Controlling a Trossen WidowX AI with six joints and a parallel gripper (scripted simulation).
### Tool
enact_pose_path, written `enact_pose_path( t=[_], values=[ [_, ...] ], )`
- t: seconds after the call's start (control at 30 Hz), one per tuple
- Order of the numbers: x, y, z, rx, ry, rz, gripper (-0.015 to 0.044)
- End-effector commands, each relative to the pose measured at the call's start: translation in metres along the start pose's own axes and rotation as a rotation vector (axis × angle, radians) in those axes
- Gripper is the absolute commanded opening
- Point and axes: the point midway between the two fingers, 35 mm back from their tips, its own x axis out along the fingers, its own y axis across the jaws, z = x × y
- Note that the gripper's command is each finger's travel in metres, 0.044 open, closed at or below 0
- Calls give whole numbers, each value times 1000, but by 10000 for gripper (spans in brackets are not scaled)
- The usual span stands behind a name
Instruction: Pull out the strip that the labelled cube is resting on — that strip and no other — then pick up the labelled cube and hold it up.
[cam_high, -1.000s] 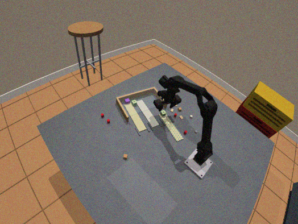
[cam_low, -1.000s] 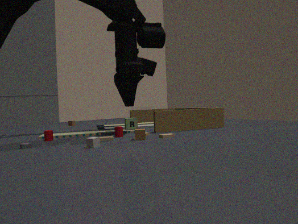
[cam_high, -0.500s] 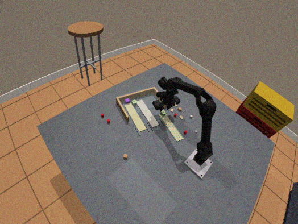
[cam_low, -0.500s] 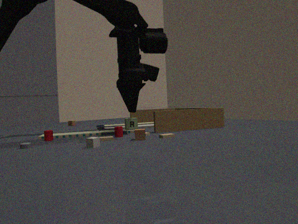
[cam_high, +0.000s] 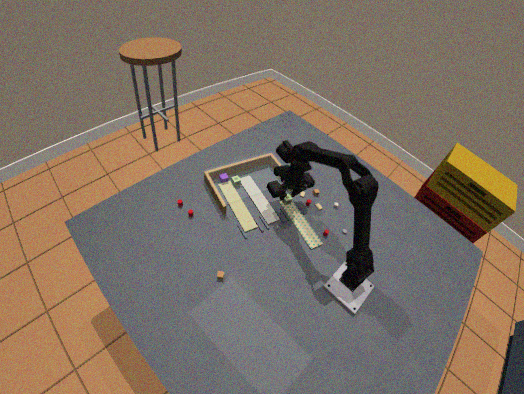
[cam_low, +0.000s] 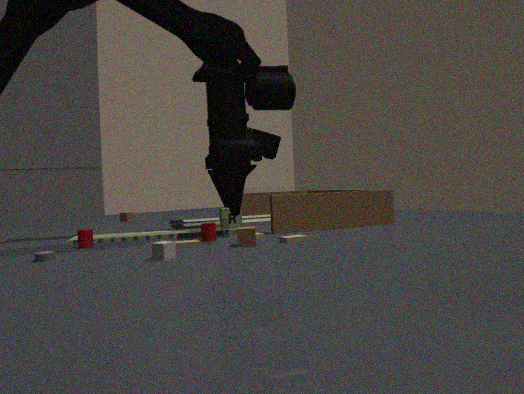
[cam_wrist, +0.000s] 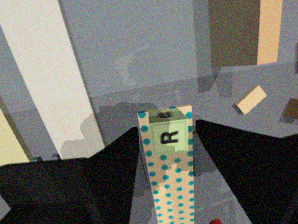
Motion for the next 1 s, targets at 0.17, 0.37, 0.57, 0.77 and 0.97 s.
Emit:
enact_pose_path(
  t=[0.17, 0.37, 0.57, 0.77, 0.97],
  values=[
    [15, 0, -4, -2, 16, -2, 250],
    [15, 0, -4, -2, 16, -2, 250],
    [13, 0, -3, 0, 10, -1, 171],
    [13, 0, -3, 0, 10, -1, 112],
    [11, 0, -5, -1, 11, -1, 0]
  ],
)
